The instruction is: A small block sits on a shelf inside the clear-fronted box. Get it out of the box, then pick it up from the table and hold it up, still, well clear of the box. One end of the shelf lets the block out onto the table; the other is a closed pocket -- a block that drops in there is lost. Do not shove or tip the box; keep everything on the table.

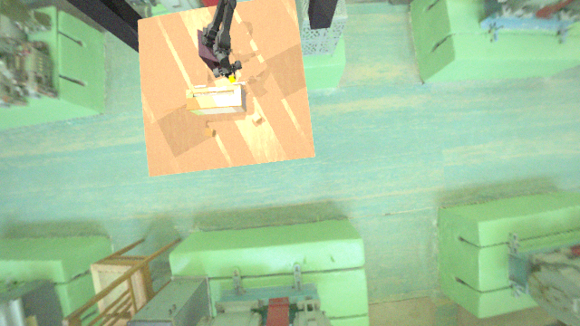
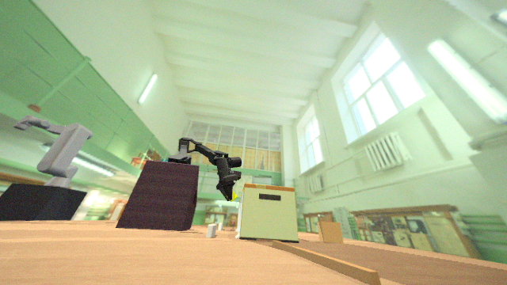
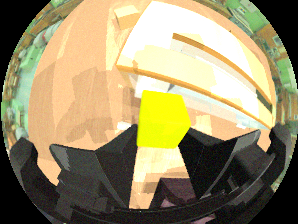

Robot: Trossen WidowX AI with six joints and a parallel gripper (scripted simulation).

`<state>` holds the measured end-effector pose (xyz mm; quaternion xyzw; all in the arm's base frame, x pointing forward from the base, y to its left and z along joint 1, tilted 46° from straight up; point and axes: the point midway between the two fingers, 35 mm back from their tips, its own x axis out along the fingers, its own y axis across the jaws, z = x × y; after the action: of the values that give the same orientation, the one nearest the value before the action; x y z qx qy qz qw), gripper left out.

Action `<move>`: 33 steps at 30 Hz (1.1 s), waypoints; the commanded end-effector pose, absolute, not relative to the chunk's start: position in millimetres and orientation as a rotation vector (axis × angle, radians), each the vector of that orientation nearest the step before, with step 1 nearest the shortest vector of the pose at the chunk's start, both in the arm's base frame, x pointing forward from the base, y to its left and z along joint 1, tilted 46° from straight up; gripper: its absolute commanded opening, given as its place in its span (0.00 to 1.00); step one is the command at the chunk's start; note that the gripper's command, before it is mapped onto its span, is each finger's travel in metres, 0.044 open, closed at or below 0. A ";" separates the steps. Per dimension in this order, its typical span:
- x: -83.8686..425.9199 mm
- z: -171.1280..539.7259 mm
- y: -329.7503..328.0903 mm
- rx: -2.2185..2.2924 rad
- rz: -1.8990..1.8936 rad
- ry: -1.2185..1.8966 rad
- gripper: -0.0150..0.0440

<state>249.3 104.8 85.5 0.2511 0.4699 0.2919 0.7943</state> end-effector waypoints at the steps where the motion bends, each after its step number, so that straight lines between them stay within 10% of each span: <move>1: 247.8 88.4 102.3 0.671 0.567 1.051 0.25; 33: 236.0 99.8 83.5 1.801 -0.110 1.358 0.25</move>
<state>237.3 85.0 97.1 0.6954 0.5477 -0.0213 0.4647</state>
